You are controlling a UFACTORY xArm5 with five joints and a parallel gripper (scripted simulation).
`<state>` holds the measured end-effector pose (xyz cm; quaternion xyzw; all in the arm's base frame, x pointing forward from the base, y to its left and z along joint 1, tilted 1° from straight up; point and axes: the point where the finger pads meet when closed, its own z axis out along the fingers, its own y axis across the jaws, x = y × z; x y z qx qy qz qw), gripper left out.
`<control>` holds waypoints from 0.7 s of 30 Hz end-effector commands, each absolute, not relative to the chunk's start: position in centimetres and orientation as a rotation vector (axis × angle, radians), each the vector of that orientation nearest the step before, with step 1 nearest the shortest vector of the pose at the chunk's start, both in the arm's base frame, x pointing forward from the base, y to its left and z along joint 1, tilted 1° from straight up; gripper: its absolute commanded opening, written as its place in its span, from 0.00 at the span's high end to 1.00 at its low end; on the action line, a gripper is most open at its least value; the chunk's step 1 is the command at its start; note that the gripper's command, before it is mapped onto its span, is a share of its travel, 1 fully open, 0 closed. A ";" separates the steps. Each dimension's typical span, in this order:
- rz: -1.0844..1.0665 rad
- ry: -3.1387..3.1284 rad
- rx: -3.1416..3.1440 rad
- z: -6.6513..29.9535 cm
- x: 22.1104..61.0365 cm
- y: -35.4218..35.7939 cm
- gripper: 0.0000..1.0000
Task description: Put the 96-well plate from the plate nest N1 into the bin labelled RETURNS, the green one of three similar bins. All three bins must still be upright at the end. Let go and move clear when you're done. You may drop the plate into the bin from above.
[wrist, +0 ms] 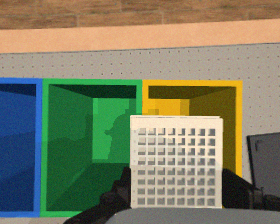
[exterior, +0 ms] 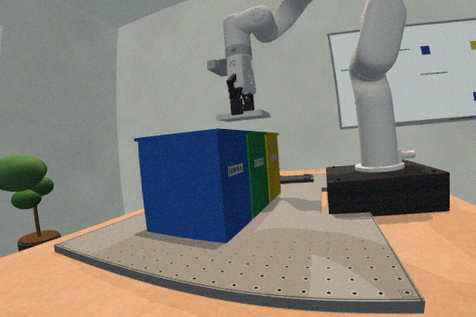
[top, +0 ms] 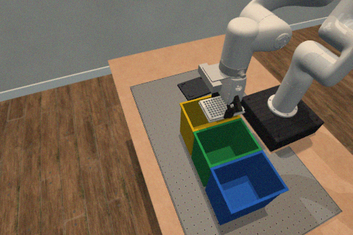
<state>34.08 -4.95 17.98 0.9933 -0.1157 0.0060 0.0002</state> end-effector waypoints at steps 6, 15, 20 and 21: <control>0.025 -0.364 3.121 18.1 35.6 -2.0 1.00; 0.026 -0.365 3.122 18.0 36.6 0.2 1.00; 0.026 -0.365 3.123 18.0 37.3 1.7 1.00; 0.026 -0.365 3.123 18.0 37.4 2.0 1.00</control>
